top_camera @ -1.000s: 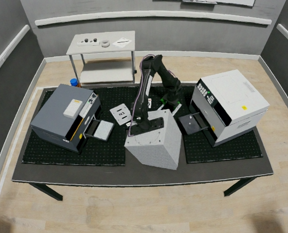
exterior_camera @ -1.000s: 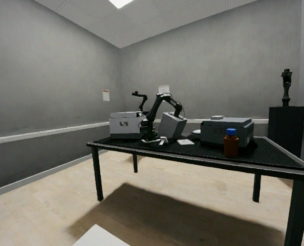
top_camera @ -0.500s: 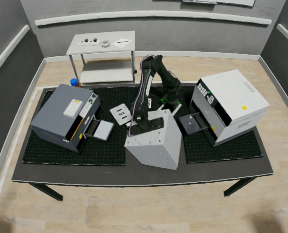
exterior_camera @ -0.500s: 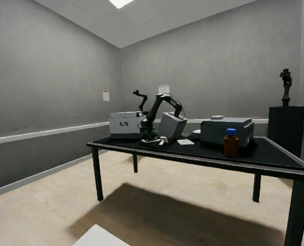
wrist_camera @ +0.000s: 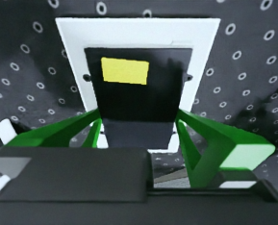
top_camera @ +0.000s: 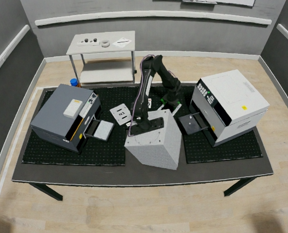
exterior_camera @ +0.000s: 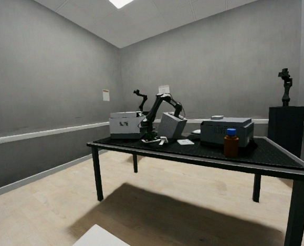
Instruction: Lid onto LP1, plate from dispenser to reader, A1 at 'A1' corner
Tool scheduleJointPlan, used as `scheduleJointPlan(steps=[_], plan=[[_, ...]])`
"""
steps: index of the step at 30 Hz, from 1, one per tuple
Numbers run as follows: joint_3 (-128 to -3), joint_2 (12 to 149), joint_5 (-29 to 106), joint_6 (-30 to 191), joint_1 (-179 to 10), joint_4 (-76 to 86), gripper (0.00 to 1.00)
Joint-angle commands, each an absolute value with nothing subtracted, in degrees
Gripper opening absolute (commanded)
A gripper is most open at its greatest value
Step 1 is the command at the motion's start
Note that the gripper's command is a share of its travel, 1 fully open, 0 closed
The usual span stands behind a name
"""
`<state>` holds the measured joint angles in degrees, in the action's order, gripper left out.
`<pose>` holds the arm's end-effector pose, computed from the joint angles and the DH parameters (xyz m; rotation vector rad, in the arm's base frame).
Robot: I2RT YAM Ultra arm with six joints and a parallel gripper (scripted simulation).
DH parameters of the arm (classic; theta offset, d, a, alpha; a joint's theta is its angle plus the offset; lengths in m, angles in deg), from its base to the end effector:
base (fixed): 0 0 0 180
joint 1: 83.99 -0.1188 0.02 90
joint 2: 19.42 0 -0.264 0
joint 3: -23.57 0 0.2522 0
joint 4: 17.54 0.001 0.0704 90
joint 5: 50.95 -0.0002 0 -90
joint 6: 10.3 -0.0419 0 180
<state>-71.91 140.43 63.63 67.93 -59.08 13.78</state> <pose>0.3397 -0.1374 -0.1256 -0.9813 -2.8564 -0.6708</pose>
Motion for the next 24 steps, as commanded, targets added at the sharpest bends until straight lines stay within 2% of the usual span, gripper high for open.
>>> scheduleJointPlan(steps=[1,15,16,24], plan=[[-73.46,139.79,63.75,67.49,-59.02,14.52,0.85],[-73.59,139.63,63.75,67.65,-59.05,14.72,0.85],[-72.46,139.94,63.67,67.85,-58.91,14.05,1.00],[-72.46,139.94,63.67,67.85,-58.91,14.05,1.00]])
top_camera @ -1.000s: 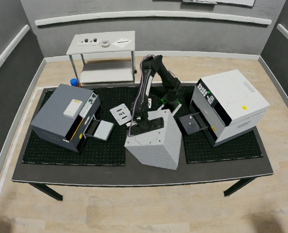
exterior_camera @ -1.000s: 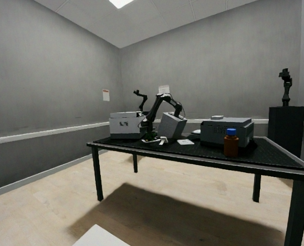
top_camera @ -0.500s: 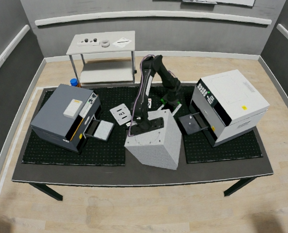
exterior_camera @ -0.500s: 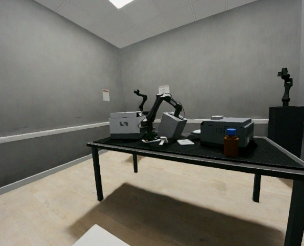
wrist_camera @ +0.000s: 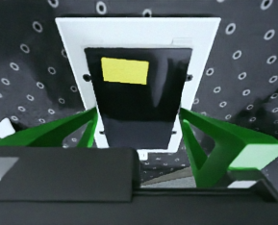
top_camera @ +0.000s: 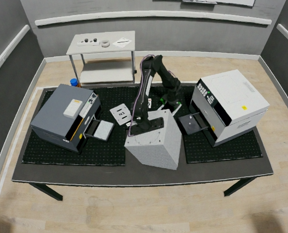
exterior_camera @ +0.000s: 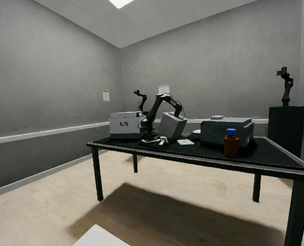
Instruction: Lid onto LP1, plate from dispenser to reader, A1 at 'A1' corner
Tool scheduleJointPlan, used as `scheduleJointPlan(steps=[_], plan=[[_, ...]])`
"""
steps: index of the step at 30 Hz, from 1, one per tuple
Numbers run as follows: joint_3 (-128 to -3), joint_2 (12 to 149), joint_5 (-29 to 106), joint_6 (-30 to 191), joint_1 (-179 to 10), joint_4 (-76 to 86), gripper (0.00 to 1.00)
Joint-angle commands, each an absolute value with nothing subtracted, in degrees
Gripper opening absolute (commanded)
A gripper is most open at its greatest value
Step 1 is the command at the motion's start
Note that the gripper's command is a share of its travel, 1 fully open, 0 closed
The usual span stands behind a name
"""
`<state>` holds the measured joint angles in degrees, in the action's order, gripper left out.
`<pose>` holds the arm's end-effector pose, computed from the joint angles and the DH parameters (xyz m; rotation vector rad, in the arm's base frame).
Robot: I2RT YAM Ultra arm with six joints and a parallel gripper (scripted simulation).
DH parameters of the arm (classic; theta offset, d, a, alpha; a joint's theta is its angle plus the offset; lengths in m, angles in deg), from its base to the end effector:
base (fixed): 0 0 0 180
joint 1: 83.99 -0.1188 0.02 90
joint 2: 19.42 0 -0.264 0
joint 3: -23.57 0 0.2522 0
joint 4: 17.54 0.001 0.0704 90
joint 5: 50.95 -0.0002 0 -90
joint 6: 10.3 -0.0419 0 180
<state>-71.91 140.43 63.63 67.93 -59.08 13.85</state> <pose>0.3396 -0.1374 -0.1256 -0.9813 -2.8552 -0.6707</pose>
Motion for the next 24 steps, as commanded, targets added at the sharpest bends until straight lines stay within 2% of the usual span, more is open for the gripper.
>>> scheduleJointPlan(steps=[1,24], plan=[[-72.46,139.94,63.67,67.85,-58.91,14.05,1.00],[-70.87,137.48,63.53,68.87,-57.78,15.94,1.00]])
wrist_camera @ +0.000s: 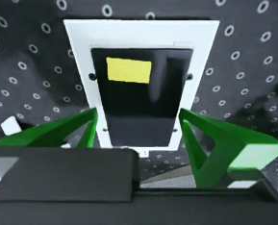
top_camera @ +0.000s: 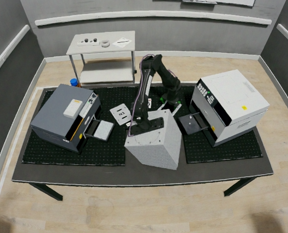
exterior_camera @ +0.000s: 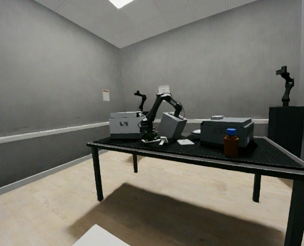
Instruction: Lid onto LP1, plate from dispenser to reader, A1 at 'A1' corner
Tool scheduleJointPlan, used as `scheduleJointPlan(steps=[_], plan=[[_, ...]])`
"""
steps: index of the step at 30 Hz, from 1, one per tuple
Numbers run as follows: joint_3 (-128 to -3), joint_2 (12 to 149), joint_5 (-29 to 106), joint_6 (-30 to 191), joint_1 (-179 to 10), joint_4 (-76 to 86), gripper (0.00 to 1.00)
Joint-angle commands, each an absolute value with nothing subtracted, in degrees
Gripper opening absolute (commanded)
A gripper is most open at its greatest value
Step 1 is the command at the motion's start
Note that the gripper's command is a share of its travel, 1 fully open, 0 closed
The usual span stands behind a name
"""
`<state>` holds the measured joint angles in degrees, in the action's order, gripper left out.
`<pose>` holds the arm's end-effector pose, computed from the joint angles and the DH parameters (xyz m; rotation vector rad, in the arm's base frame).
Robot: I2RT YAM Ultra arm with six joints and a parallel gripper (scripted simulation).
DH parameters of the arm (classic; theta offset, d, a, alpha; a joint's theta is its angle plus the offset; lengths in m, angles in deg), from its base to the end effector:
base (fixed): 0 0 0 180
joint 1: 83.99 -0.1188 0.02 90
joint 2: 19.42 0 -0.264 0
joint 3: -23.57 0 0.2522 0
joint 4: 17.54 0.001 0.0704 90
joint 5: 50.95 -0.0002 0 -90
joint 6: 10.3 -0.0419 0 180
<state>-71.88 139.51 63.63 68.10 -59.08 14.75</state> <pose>0.3414 -0.1382 -0.1199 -0.9773 -2.8570 -0.6710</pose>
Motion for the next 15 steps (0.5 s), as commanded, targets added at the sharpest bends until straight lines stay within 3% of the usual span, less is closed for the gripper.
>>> scheduleJointPlan(steps=[1,15], plan=[[-70.64,137.28,63.51,68.96,-57.71,16.12,1.00],[-69.82,134.72,63.15,70.06,-56.70,18.31,1.00]])
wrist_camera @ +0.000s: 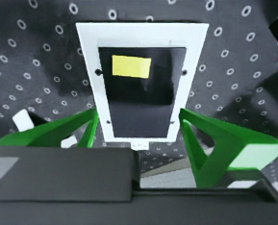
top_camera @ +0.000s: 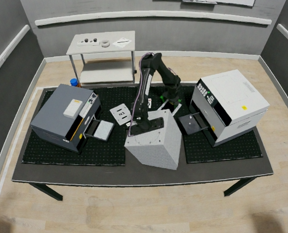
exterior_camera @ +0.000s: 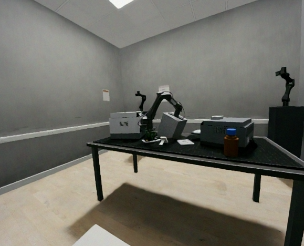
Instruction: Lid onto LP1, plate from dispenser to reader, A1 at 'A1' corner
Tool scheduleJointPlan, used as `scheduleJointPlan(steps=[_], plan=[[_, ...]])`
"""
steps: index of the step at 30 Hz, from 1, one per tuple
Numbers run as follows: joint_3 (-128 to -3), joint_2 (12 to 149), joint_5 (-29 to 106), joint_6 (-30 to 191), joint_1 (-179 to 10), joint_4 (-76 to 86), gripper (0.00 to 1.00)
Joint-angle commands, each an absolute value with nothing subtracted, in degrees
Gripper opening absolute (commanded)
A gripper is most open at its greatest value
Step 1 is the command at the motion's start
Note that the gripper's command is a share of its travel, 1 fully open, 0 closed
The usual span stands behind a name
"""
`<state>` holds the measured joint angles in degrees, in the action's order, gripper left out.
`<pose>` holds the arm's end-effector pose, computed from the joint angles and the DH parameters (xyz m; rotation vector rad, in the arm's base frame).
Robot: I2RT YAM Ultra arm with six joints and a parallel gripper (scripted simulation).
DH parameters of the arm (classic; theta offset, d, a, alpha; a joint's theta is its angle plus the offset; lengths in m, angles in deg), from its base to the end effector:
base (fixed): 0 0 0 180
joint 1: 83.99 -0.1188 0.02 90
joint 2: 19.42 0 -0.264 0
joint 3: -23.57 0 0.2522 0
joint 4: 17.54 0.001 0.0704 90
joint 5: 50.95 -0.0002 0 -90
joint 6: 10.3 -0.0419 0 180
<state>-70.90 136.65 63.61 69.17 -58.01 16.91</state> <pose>0.3403 -0.1454 -0.1038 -0.9797 -2.8592 -0.6733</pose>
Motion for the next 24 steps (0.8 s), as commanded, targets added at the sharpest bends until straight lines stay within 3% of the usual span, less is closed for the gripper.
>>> scheduleJointPlan(steps=[1,24], plan=[[-70.01,134.49,63.14,70.16,-56.60,18.49,1.00],[-68.95,130.45,62.96,71.97,-54.95,22.50,1.00]])
